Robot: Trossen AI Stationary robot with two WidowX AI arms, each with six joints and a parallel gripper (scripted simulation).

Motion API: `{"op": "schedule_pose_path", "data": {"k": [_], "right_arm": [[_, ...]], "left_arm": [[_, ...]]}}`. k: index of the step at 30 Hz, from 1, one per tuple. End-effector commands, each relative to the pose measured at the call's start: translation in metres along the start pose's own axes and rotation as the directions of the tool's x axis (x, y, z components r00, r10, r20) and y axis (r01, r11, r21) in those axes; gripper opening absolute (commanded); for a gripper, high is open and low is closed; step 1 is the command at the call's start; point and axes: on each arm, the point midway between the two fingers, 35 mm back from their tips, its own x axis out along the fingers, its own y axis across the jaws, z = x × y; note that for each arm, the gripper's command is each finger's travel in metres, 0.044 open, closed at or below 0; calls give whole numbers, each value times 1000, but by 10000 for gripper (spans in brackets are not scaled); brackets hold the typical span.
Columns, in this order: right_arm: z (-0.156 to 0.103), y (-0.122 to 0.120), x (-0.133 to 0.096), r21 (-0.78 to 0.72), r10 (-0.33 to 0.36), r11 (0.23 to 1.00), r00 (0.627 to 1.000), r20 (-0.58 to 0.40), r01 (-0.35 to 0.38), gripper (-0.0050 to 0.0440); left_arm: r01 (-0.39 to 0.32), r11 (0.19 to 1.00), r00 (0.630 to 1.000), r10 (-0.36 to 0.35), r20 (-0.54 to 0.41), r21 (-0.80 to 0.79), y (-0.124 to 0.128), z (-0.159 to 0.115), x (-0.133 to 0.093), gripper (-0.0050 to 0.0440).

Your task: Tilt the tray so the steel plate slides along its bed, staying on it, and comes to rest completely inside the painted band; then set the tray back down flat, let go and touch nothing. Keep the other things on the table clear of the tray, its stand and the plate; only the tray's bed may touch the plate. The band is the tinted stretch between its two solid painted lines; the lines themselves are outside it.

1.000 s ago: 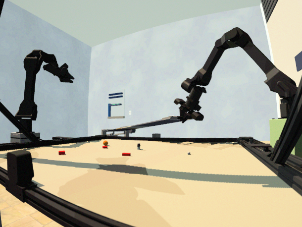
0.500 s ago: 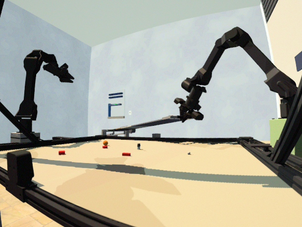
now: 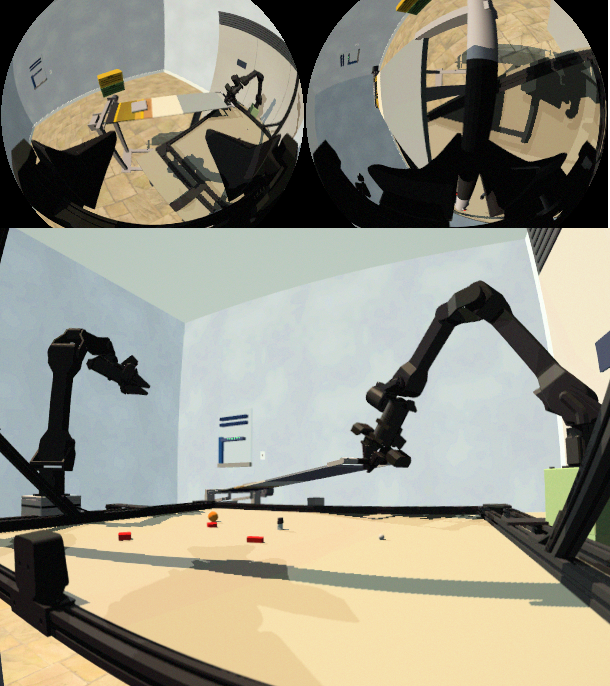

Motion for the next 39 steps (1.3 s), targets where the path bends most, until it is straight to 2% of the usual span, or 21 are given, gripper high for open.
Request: {"op": "schedule_pose_path", "data": {"k": [1,39], "right_arm": [[1,20,-16,-1,58,998,998,4,-58,0],[1,29,-25,-1,76,997,997,4,-76,0]], "left_arm": [[2,1000,1000,-2,2,1,0,1,0,440],[2,1000,1000,-2,2,1,0,1,0,440]]}}
